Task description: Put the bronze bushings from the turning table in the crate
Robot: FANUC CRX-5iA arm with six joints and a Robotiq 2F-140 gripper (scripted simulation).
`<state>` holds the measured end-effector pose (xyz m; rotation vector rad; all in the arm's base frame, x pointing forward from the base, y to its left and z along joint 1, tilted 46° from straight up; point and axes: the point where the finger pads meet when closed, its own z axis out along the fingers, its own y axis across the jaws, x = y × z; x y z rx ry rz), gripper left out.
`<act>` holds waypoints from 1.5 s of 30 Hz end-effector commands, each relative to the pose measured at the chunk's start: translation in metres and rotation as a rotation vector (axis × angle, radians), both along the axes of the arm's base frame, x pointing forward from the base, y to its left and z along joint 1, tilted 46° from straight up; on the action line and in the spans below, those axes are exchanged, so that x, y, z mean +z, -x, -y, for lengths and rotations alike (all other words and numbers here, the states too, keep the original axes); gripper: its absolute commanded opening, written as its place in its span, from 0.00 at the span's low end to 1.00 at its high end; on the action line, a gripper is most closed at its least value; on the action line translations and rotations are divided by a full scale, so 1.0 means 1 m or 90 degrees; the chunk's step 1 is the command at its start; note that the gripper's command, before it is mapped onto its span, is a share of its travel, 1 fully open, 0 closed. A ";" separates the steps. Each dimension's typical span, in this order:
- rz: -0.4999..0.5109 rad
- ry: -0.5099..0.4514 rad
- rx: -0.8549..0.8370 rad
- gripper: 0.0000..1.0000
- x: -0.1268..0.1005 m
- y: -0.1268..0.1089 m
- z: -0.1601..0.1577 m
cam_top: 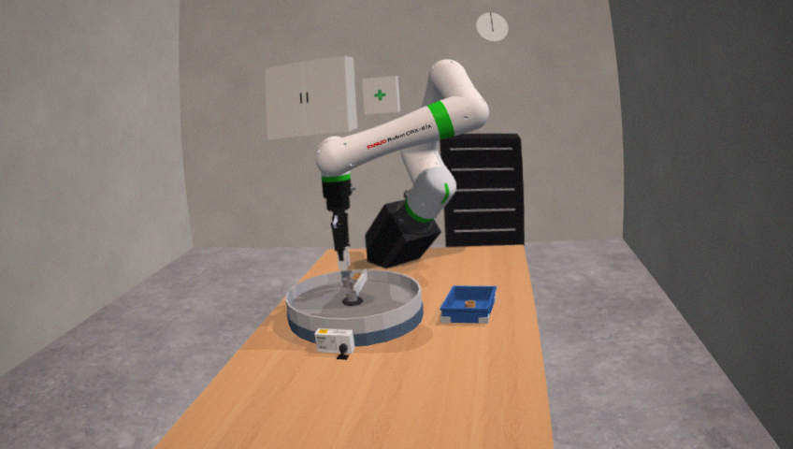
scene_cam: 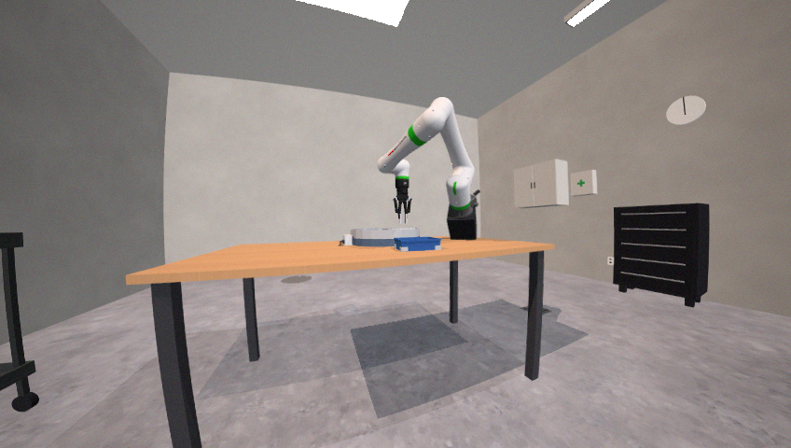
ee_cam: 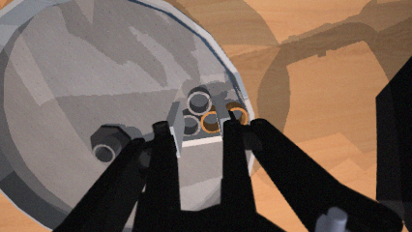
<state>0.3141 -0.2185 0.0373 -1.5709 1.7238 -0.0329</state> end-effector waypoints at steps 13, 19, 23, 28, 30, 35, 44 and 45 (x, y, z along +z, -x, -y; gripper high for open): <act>0.000 0.000 0.000 0.24 0.000 0.000 0.000; 0.000 0.000 0.000 0.24 0.000 0.000 0.000; 0.000 0.000 0.000 0.24 0.000 0.000 0.000; 0.000 0.000 0.000 0.24 0.000 0.000 0.000; 0.000 0.000 0.000 0.24 0.000 0.000 0.000; 0.000 0.000 0.000 0.24 -0.003 -0.003 -0.002; 0.000 0.000 0.000 0.24 -0.016 -0.013 -0.011; 0.000 0.000 0.000 0.24 -0.016 -0.013 -0.011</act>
